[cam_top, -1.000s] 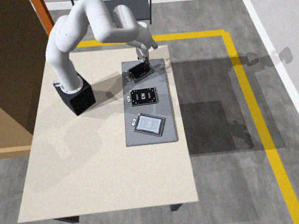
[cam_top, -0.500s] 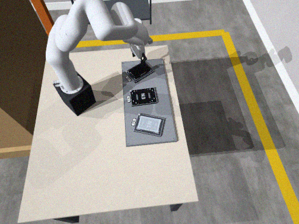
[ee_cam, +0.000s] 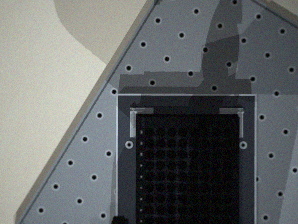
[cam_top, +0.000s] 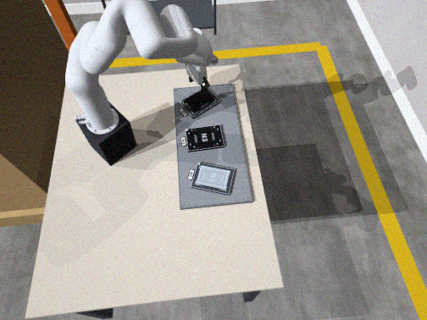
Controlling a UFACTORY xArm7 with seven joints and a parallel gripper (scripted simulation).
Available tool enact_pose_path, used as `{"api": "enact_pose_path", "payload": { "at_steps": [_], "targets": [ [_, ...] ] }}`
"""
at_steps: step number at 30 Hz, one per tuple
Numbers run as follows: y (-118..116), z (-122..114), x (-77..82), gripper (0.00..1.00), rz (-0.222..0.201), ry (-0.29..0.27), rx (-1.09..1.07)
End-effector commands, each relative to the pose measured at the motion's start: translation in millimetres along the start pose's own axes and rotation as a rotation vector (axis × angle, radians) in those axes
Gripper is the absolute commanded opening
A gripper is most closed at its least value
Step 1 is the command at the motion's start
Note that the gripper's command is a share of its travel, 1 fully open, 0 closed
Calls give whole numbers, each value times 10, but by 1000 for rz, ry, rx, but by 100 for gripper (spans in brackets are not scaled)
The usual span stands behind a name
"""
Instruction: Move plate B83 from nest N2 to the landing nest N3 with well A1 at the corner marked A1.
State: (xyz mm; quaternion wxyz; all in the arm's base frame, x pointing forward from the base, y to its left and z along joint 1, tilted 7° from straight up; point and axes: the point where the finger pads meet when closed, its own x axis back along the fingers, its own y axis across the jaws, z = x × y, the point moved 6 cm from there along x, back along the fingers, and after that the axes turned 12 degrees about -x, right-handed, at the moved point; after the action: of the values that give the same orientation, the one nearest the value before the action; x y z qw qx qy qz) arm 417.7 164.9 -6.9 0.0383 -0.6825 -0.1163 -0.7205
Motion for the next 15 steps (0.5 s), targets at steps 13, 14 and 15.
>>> {"api": "enact_pose_path", "payload": {
  "at_steps": [13, 14, 15],
  "targets": [
    [-5, 13, -225, 100, 1, 4, 0],
    [-5, 13, -242, 100, 1, 4, 0],
    [-5, 13, -258, 100, 1, 4, 0]
  ]
}}
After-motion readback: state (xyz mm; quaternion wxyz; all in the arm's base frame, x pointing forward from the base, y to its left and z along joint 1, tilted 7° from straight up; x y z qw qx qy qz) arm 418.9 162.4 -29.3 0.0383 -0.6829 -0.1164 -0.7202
